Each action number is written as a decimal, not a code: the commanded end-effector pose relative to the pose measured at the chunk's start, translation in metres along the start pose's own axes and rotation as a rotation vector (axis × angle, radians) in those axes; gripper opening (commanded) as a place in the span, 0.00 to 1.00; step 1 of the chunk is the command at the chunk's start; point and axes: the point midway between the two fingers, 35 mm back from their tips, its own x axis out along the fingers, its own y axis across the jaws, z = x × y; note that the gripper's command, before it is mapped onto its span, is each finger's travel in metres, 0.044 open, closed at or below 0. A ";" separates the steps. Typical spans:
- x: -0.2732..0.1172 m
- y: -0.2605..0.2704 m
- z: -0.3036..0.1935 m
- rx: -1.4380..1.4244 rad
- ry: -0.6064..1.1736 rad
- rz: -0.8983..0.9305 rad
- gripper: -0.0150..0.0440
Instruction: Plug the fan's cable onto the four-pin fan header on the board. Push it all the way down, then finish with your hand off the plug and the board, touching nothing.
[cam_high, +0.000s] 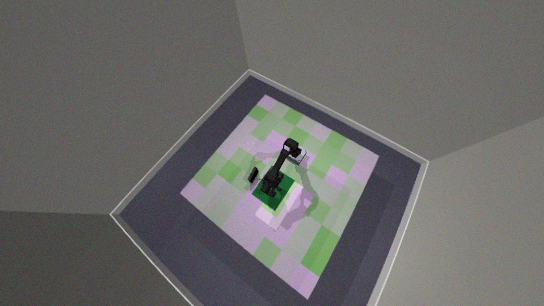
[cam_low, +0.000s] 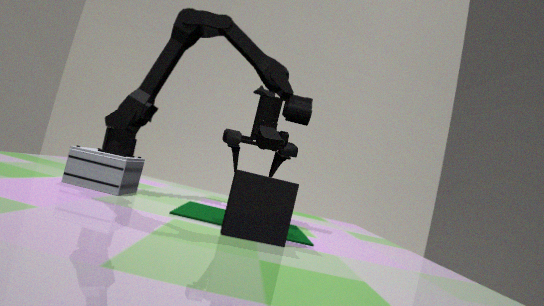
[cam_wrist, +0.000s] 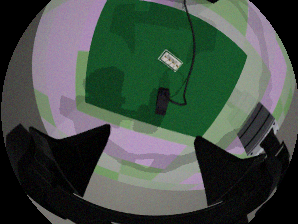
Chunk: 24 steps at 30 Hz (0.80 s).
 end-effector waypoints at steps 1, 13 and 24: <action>0.045 -0.009 0.010 0.016 0.003 -0.034 1.00; 0.055 -0.010 0.013 0.016 0.003 -0.034 1.00; 0.073 -0.010 0.017 0.016 0.003 -0.034 1.00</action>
